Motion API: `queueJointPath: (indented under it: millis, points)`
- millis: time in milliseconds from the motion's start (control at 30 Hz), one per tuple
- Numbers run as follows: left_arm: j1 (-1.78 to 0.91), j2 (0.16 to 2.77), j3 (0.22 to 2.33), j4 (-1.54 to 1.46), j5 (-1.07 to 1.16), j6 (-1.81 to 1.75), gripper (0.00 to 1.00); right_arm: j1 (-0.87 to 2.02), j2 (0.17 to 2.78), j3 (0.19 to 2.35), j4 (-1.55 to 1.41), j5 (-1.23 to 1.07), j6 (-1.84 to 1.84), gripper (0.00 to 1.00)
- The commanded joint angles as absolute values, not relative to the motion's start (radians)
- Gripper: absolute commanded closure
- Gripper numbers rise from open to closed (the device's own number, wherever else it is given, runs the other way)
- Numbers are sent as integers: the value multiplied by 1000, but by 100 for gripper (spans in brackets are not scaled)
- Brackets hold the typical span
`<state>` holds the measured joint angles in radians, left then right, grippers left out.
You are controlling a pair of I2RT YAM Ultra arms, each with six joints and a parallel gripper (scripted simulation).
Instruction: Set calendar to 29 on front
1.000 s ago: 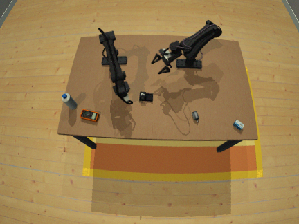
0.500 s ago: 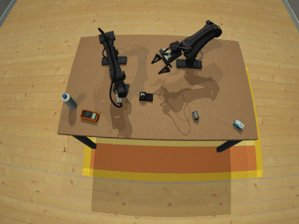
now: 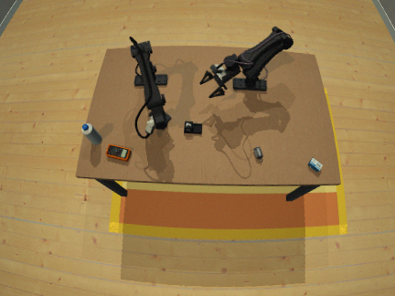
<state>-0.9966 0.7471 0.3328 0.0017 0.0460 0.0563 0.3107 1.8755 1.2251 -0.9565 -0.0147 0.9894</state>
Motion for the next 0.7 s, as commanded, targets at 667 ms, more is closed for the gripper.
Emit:
queueJointPath:
  millis: [667]
  points:
    - [-993, 747, 338, 22, 53, 58, 0, 300, 1845, 1245, -939, -15, 1364, 65]
